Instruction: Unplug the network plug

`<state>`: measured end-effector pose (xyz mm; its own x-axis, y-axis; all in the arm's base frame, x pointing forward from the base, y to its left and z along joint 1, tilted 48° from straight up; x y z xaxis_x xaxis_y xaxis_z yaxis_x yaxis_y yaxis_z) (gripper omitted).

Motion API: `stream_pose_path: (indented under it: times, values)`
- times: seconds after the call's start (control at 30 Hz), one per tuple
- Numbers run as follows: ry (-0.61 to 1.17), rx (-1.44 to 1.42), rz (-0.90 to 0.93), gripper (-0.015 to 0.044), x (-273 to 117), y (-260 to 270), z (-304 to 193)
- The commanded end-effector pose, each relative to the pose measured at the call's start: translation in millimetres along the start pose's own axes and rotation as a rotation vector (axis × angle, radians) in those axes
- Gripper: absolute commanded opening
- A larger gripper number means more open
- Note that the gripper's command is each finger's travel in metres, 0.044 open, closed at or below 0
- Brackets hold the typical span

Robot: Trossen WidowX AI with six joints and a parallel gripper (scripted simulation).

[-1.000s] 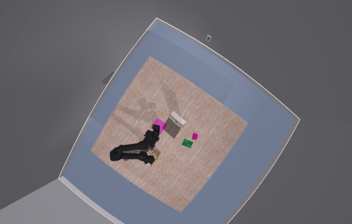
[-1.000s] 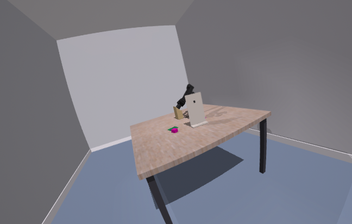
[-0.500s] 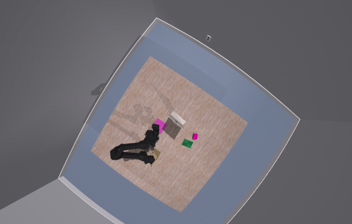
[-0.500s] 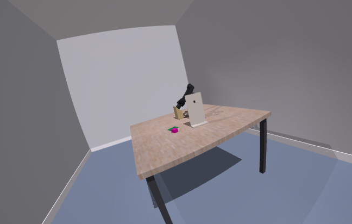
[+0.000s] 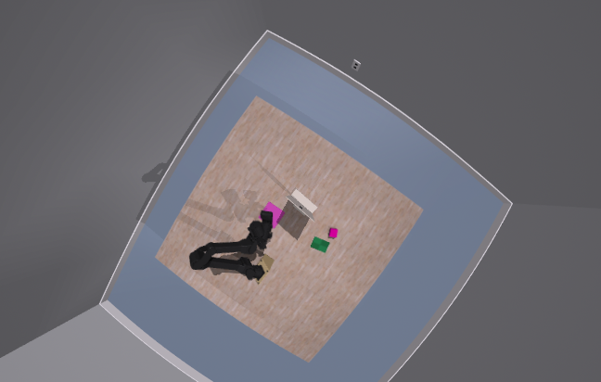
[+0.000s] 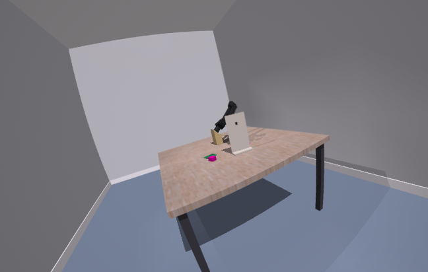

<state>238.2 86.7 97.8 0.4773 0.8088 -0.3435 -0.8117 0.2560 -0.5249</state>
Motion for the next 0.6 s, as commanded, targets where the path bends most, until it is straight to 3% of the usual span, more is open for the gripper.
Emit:
stream_pose_path:
  times: [0.0,0.57]
  values:
    - [0.006,0.011,0.004,0.0,3.5,4.4,-2.4]
    - [0.005,0.011,0.004,0.0,16.7,14.2,-3.9]
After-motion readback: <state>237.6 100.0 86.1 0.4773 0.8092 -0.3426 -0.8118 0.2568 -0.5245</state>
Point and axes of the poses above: the point midway between the two fingers, 35 mm back from their tips, its own x axis out along the fingers, its own y axis across the jaws, z = x × y, the point moved 6 cm from there along -x, back along the fingers, and after that the axes turned 12 degrees about x, right-handed, at the moved point
